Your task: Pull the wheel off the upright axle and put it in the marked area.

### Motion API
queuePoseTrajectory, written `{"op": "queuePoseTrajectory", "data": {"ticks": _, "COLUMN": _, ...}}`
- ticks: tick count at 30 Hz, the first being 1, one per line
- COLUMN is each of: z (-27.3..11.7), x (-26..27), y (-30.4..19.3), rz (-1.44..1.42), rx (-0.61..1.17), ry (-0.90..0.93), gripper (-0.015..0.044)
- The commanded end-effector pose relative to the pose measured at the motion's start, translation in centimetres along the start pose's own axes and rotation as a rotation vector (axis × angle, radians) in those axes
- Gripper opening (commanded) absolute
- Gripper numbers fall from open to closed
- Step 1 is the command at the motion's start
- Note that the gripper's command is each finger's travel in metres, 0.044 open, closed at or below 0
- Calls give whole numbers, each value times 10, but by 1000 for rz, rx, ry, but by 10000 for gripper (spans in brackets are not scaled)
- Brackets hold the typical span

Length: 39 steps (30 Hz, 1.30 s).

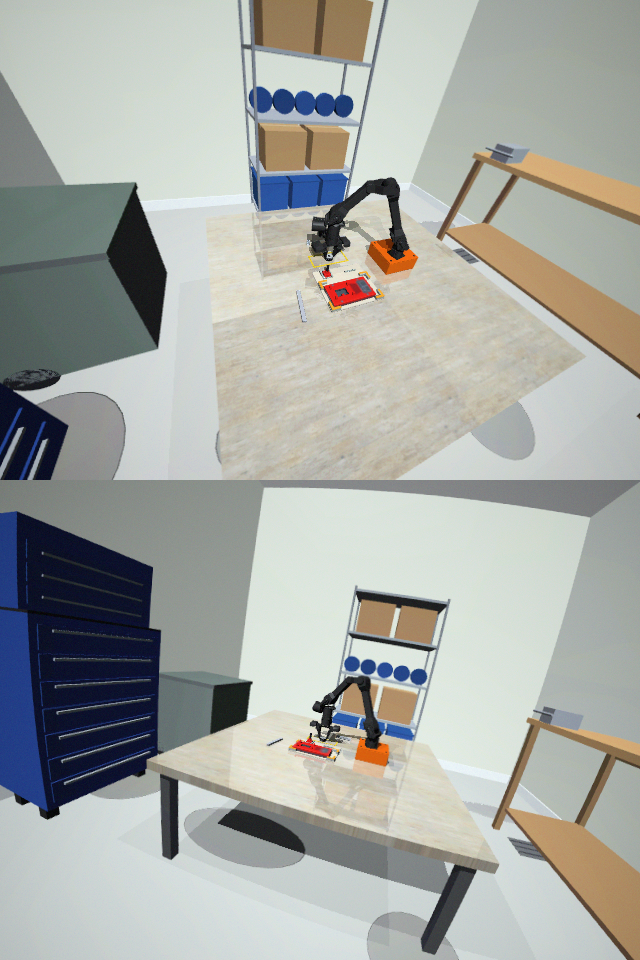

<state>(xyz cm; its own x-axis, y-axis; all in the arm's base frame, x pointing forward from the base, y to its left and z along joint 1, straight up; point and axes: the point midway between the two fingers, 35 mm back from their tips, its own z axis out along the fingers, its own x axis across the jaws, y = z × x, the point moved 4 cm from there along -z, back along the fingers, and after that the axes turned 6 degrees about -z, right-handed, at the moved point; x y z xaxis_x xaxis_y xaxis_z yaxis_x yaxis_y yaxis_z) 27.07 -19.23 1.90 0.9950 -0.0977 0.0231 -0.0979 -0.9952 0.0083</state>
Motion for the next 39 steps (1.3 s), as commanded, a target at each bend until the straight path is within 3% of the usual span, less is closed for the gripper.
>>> {"op": "queuePoseTrajectory", "data": {"ticks": 1, "z": 5, "x": 1, "y": 0, "rz": -3, "rx": -1, "ry": 7, "gripper": 0}}
{"op": "queuePoseTrajectory", "data": {"ticks": 2, "z": 5, "x": 1, "y": 0, "rz": -3, "rx": -1, "ry": 7, "gripper": 0}}
{"op": "queuePoseTrajectory", "data": {"ticks": 13, "z": -1, "x": 1, "y": 1, "rz": 0, "rx": -3, "ry": 6, "gripper": 289}}
{"op": "queuePoseTrajectory", "data": {"ticks": 20, "z": -52, "x": 1, "y": 1, "rz": -2, "rx": -1, "ry": 7, "gripper": 300}}
{"op": "queuePoseTrajectory", "data": {"ticks": 24, "z": -59, "x": 1, "y": 1, "rz": -3, "rx": -1, "ry": 7, "gripper": 300}}
{"op": "queuePoseTrajectory", "data": {"ticks": 29, "z": -69, "x": -20, "y": -11, "rz": 0, "rx": -2, "ry": 5, "gripper": 431}}
{"op": "queuePoseTrajectory", "data": {"ticks": 39, "z": -104, "x": -77, "y": -43, "rz": -3, "rx": 3, "ry": 1, "gripper": 440}}
